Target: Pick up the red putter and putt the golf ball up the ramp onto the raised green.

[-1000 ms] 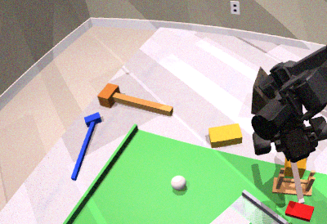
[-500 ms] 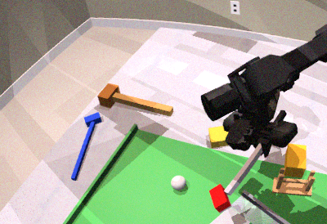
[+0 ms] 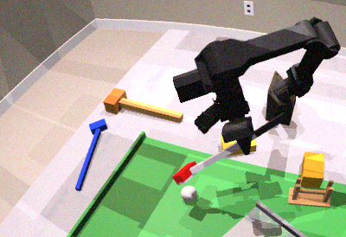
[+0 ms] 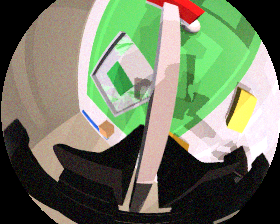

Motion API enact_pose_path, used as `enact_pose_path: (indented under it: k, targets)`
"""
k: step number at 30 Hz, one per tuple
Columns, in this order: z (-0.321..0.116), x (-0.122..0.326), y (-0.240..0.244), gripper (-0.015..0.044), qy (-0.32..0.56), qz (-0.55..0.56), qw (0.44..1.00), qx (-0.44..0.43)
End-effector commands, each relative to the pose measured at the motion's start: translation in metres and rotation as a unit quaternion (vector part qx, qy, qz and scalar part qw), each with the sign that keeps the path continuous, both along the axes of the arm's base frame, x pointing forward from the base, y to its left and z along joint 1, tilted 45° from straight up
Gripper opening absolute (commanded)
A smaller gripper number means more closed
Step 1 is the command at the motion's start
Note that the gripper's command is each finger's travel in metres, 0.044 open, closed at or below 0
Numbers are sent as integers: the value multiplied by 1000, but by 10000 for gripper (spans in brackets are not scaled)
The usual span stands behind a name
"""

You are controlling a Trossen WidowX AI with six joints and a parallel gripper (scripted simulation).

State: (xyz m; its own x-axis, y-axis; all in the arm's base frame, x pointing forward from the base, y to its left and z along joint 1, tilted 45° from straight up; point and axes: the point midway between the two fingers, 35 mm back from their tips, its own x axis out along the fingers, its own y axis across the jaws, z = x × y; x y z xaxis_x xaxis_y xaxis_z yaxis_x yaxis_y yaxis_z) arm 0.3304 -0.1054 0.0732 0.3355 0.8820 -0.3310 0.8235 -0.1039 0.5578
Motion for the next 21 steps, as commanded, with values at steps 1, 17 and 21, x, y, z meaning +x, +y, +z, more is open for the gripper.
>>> enact_pose_path:
  k: [1, 17, 21]
  targets:
    - [2, 3, -7, 0, 11, -17, 1000, 9]
    - [-51, -8, -2, 0, 73, -16, 995, 62]
    - [-54, -9, -2, 0, 74, -16, 995, 63]
